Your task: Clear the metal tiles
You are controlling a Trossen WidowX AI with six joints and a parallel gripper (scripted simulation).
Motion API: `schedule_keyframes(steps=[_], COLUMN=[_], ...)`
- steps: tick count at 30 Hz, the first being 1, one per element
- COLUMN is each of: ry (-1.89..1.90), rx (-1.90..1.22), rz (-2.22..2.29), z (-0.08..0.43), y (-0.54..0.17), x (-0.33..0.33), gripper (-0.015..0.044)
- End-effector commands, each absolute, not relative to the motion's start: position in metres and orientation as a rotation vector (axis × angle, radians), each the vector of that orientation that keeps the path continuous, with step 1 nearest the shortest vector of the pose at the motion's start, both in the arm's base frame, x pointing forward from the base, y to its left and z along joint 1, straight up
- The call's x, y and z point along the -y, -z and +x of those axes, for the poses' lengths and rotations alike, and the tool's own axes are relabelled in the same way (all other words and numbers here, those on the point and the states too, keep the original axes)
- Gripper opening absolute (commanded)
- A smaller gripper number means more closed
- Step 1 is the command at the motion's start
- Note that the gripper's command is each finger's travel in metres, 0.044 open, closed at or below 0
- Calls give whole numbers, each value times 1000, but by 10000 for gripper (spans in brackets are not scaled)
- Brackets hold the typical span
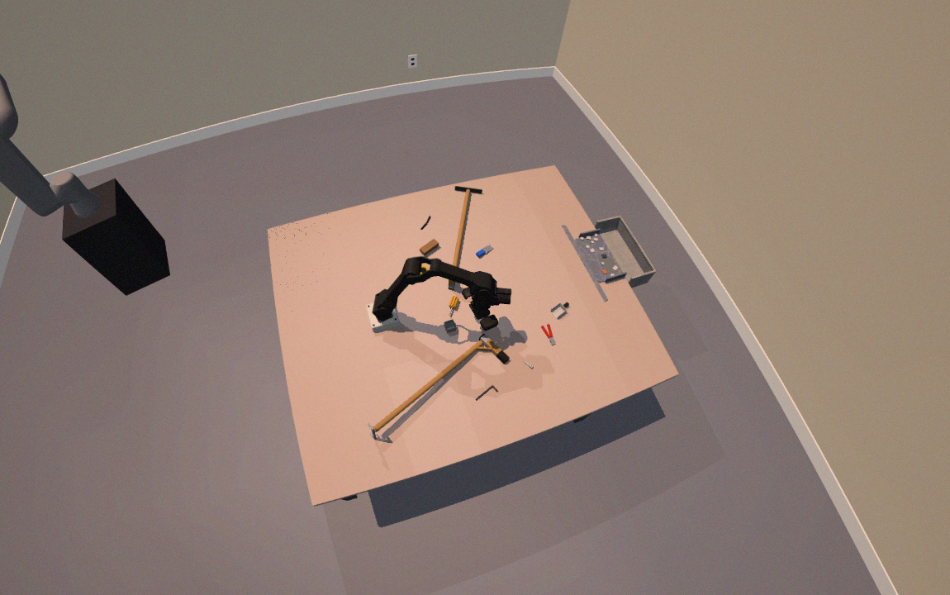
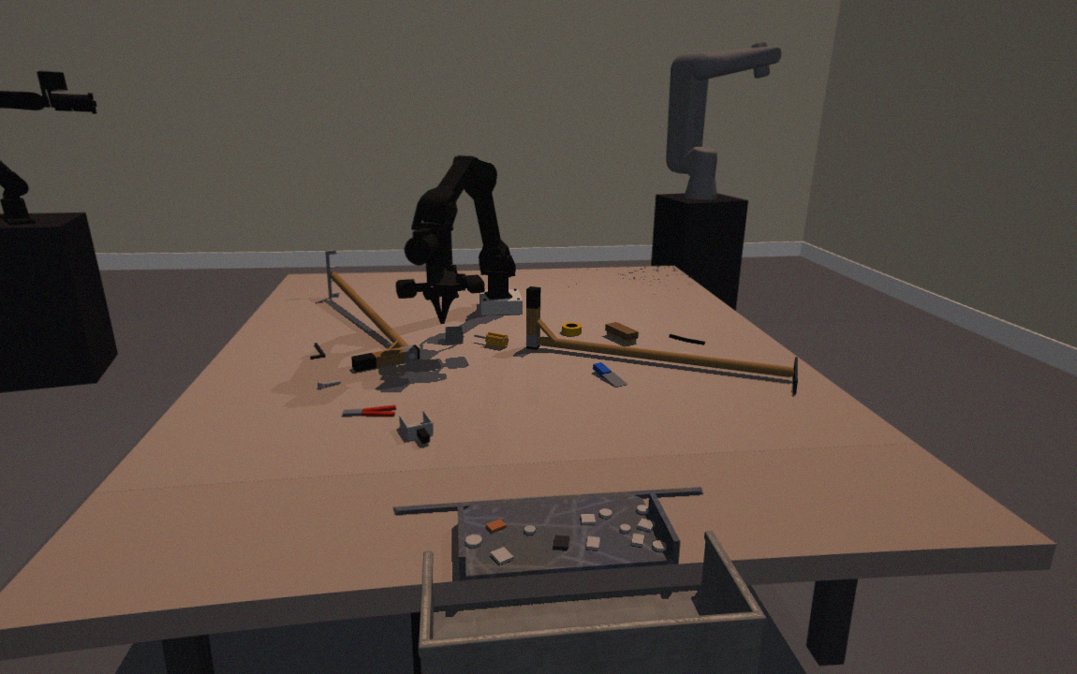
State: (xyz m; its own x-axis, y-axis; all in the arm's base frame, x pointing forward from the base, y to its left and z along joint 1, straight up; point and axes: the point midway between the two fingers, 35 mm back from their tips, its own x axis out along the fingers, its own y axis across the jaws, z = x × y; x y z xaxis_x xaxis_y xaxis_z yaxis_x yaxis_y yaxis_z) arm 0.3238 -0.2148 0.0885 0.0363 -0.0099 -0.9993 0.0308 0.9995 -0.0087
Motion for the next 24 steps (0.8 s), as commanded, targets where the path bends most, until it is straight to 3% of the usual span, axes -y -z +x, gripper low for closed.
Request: schedule_keyframes(steps=[1,24], ry=[34,37], rx=[-1534,-1534], rz=[9,7], z=[325,327], y=[-90,-92], x=[222,260], gripper=[0,0])
